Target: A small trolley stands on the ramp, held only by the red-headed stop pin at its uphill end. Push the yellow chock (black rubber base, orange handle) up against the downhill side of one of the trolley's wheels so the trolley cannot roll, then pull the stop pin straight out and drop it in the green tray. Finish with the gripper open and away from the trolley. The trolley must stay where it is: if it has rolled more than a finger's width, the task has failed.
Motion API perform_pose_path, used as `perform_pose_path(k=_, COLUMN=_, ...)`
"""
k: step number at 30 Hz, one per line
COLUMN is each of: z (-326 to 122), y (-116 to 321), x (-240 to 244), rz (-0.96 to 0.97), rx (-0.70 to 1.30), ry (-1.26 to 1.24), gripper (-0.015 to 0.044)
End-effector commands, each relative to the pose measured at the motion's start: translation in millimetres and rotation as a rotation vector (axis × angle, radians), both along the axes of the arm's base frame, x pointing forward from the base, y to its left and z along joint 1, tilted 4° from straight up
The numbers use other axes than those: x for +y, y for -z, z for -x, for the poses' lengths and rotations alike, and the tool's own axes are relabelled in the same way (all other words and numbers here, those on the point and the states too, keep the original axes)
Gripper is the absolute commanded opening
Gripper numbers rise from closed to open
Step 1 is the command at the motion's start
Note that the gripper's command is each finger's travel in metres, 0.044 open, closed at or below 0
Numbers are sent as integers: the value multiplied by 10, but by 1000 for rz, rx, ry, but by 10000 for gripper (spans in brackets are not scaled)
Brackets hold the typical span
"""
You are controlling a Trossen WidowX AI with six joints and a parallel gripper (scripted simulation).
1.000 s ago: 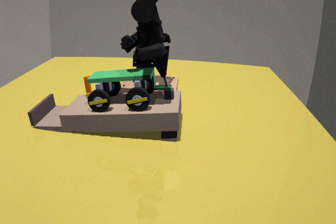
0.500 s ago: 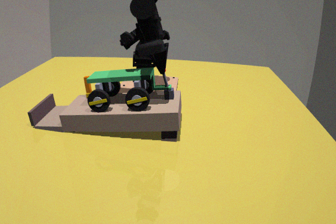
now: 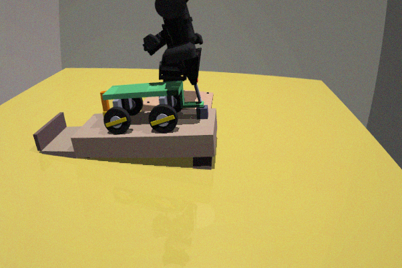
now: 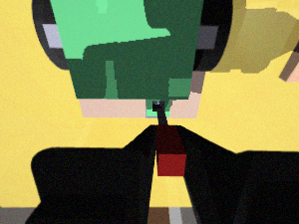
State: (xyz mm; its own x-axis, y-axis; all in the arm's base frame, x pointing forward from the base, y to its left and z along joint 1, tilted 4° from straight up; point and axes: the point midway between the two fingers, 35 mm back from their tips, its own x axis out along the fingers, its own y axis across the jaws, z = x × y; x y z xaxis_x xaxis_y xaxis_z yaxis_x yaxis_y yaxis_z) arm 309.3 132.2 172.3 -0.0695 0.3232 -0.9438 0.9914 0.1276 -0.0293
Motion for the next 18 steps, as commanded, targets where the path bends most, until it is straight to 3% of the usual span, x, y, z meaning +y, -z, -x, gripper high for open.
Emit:
perform_pose_path(k=1, z=-12, y=-50, x=14, rz=-9, rx=-7, ry=-3, gripper=0)
perform_pose_path(k=18, z=-17, y=-111, x=71, rz=-9, rx=-7, ry=-3, gripper=0)
